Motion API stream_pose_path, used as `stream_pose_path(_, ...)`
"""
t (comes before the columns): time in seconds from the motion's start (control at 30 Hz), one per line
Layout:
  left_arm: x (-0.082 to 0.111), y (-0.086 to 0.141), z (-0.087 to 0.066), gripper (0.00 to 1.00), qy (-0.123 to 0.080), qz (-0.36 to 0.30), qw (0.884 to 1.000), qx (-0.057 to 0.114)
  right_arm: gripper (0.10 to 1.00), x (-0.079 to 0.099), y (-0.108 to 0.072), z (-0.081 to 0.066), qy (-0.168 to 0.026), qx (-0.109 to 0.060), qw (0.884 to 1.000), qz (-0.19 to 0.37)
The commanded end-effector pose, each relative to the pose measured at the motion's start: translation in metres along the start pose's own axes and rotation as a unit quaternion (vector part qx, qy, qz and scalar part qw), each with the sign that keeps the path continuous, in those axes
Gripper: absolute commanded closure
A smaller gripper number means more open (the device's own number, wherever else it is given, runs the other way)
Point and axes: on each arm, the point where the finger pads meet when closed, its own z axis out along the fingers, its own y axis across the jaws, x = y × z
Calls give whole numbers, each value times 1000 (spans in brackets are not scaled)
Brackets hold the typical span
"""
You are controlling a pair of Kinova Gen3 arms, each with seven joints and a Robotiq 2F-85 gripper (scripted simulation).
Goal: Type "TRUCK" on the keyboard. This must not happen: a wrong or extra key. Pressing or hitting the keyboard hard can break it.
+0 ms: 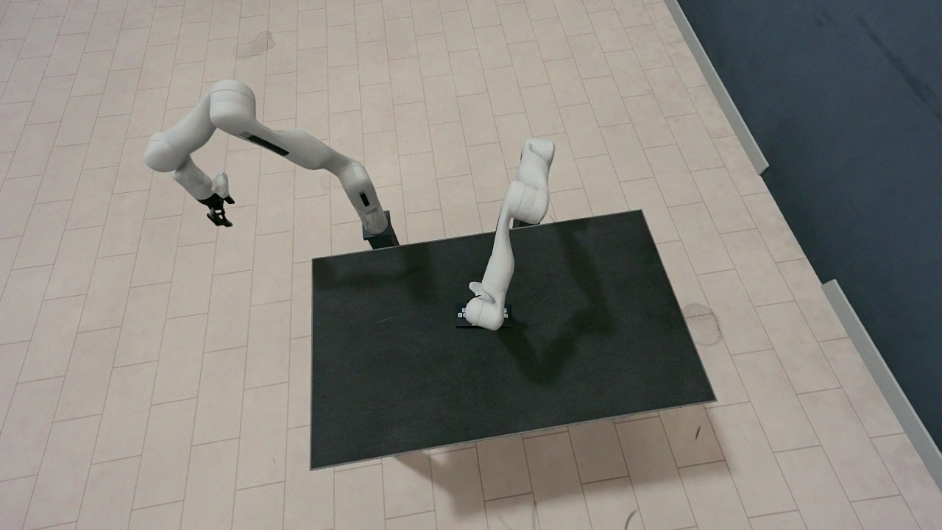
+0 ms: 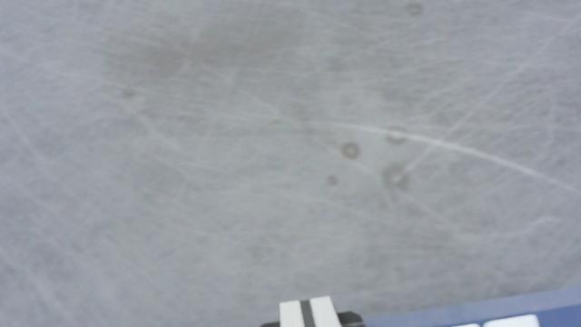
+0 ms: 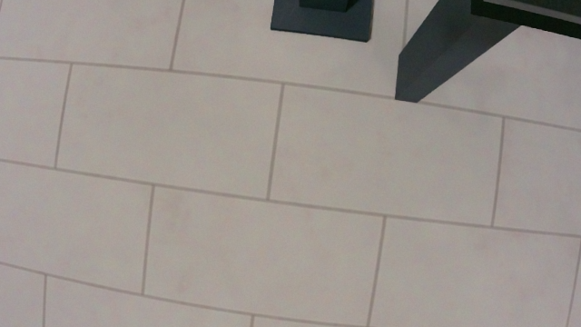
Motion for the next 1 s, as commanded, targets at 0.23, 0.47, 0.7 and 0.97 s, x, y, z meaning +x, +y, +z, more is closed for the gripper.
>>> stream_pose_path(0.23, 0, -19, -1, 902, -1, 0, 1000, 0, 99, 0, 0, -1, -1, 0, 1000, 0)
stream_pose_path(0.47, 0, -27, -1, 902, -1, 0, 1000, 0, 99, 0, 0, -1, -1, 0, 1000, 0)
stream_pose_path(0.7, 0, -27, 0, 902, -1, 0, 1000, 0, 99, 0, 0, -1, -1, 0, 1000, 0)
stream_pose_path(0.97, -3, -27, 5, 902, -1, 0, 1000, 0, 99, 0, 0, -1, -1, 0, 1000, 0)
